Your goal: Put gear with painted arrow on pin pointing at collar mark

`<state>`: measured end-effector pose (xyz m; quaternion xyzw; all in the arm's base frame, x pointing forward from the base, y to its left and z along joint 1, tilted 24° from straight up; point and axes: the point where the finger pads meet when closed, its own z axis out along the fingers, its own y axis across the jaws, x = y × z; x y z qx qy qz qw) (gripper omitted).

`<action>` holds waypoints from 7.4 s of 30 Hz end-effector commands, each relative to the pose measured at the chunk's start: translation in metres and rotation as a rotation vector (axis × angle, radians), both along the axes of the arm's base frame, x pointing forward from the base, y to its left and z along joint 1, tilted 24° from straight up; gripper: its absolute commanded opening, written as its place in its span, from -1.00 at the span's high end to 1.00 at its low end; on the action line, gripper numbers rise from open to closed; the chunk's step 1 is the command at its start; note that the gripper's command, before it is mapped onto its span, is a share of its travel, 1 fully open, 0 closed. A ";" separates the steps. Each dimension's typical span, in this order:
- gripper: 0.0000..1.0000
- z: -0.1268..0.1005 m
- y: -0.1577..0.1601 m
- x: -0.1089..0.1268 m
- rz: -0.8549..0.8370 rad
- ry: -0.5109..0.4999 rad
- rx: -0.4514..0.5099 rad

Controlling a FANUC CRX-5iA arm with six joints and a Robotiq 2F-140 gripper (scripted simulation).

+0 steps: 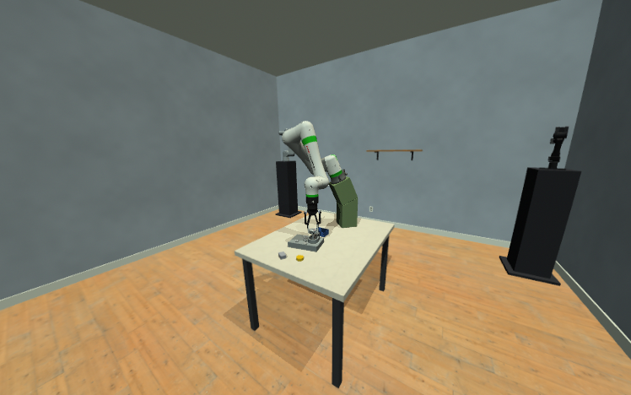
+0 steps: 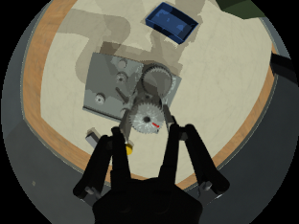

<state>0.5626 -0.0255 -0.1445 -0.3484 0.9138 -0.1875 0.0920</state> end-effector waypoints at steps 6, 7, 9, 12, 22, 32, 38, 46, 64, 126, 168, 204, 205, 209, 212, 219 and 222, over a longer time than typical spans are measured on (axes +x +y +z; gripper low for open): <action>1.00 -0.011 -0.003 0.004 0.001 -0.001 0.000; 1.00 -0.012 -0.003 0.005 0.001 -0.001 0.000; 1.00 -0.012 -0.003 0.005 0.001 -0.001 0.000; 1.00 -0.016 -0.004 0.006 0.001 -0.001 0.000; 1.00 -0.019 -0.005 0.007 0.001 -0.001 0.000; 1.00 -0.019 -0.005 0.007 0.001 -0.001 0.000; 1.00 -0.019 -0.005 0.007 0.001 -0.001 0.000; 1.00 -0.019 -0.005 0.007 0.001 -0.001 0.000; 1.00 -0.019 -0.005 0.007 0.001 -0.001 0.000; 1.00 -0.024 -0.007 0.009 0.001 -0.001 0.000; -1.00 -0.024 -0.007 0.009 0.001 -0.001 0.000; -1.00 -0.024 -0.007 0.009 0.001 -0.001 0.000; -1.00 -0.024 -0.007 0.009 0.001 -0.001 0.000; -1.00 -0.024 -0.007 0.009 0.001 -0.001 0.000; -1.00 -0.024 -0.007 0.009 0.001 -0.001 0.000; -1.00 -0.024 -0.007 0.009 0.001 -0.001 0.000; -1.00 -0.024 -0.007 0.009 0.001 -0.001 0.000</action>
